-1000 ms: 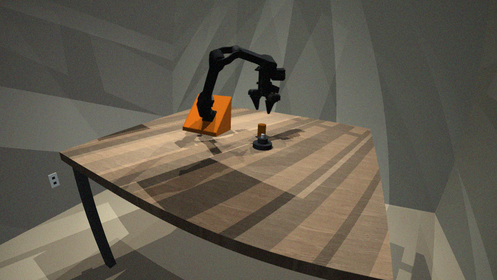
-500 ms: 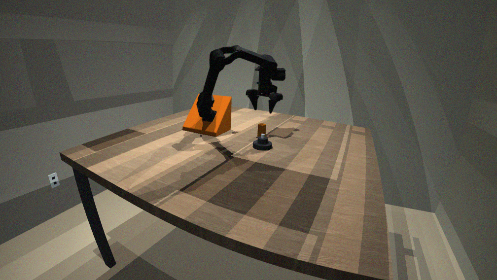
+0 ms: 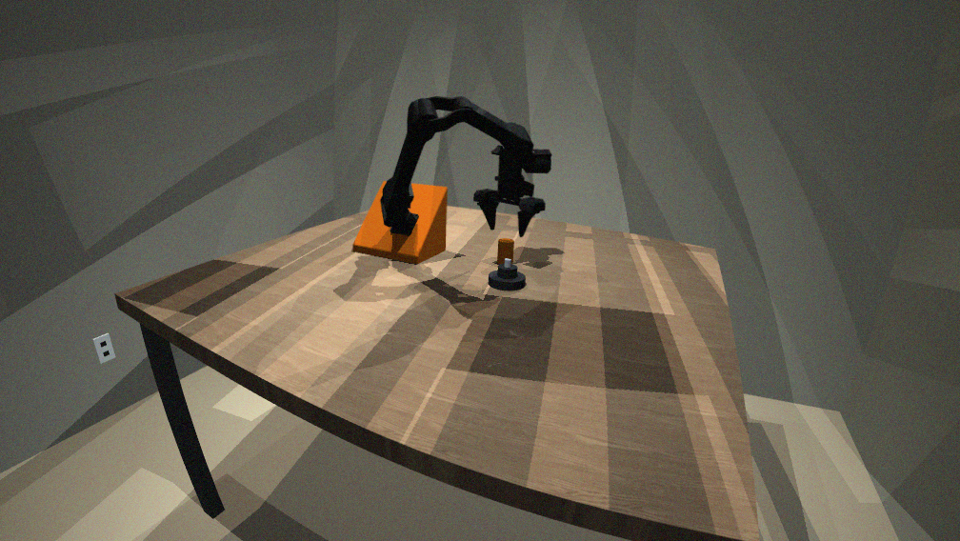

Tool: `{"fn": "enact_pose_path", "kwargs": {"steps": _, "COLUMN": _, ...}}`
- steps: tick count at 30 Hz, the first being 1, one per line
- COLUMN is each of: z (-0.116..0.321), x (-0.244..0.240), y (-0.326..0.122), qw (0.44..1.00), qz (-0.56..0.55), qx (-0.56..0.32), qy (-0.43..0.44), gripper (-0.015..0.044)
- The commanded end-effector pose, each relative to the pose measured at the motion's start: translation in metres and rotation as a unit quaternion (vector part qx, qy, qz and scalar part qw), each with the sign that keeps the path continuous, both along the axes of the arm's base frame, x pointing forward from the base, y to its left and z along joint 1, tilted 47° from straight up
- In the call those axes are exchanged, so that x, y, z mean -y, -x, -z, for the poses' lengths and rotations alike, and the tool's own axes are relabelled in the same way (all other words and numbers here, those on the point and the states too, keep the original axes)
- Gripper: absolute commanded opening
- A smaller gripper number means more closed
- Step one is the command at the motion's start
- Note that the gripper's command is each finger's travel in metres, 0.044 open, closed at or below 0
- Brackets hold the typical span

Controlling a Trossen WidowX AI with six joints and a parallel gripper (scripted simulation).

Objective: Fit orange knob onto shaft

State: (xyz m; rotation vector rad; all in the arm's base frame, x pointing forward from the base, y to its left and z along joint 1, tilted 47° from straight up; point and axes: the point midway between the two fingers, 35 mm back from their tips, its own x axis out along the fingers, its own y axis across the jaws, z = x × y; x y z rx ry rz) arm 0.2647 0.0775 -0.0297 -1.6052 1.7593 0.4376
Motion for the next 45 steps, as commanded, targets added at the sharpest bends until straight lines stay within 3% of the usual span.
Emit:
{"fn": "enact_pose_path", "kwargs": {"steps": 1, "z": 0.004, "x": 0.005, "y": 0.0, "qw": 1.0, "qz": -0.001, "qx": -0.001, "qy": 0.002, "gripper": 0.044}}
{"fn": "enact_pose_path", "kwargs": {"steps": 43, "z": 0.048, "x": 0.052, "y": -0.001, "qw": 1.0, "qz": -0.001, "qx": 0.0, "qy": 0.003, "gripper": 0.044}}
{"fn": "enact_pose_path", "kwargs": {"steps": 45, "z": 0.048, "x": 0.052, "y": -0.001, "qw": 1.0, "qz": -0.001, "qx": 0.0, "qy": 0.003, "gripper": 0.0387}}
